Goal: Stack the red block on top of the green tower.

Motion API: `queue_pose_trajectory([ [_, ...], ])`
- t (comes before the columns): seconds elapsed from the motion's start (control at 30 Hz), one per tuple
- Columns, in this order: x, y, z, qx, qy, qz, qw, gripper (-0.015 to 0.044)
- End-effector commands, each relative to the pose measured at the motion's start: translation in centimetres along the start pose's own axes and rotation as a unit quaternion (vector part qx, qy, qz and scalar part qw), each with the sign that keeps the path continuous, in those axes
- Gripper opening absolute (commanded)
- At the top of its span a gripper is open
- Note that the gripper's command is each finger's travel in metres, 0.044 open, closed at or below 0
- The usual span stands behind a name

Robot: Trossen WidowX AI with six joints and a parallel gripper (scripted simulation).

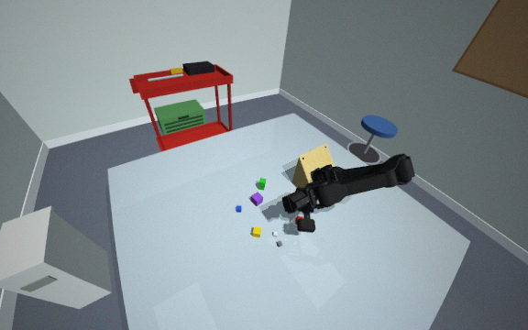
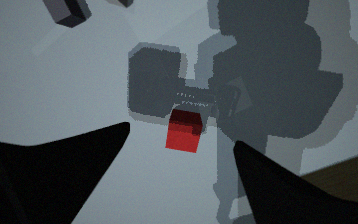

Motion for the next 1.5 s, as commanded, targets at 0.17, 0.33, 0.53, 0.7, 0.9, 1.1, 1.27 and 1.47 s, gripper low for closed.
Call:
queue_pose_trajectory([
  [0.17, 1.6, 0.1, -0.1, 0.003, 0.0, 0.003, 1.0, 0.044],
  [0.33, 2.3, 0.2, -0.2, 0.003, -0.001, 0.004, 1.0, 0.044],
  [0.53, 2.3, 0.2, -0.2, 0.003, -0.001, 0.004, 1.0, 0.044],
  [0.7, 2.3, 0.2, -0.2, 0.003, -0.001, 0.004, 1.0, 0.044],
  [0.9, 2.2, 0.2, -0.2, 0.003, -0.001, 0.004, 1.0, 0.0414],
  [1.1, 2.2, 0.2, -0.2, 0.003, -0.001, 0.004, 1.0, 0.0256],
  [1.27, 2.2, 0.2, -0.2, 0.003, -0.001, 0.004, 1.0, 0.0125],
  [1.47, 2.2, 0.2, -0.2, 0.003, -0.001, 0.004, 1.0, 0.0065],
])
Point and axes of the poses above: the point midway between the two fingers, 35 mm back from their tips, its own x axis out along the fingers, its own z axis across the jaws, y = z × x, the point moved 5 cm from there along -x, back along the fingers, and after that the axes turned 12 degrees about x, right-handed, at the moved point
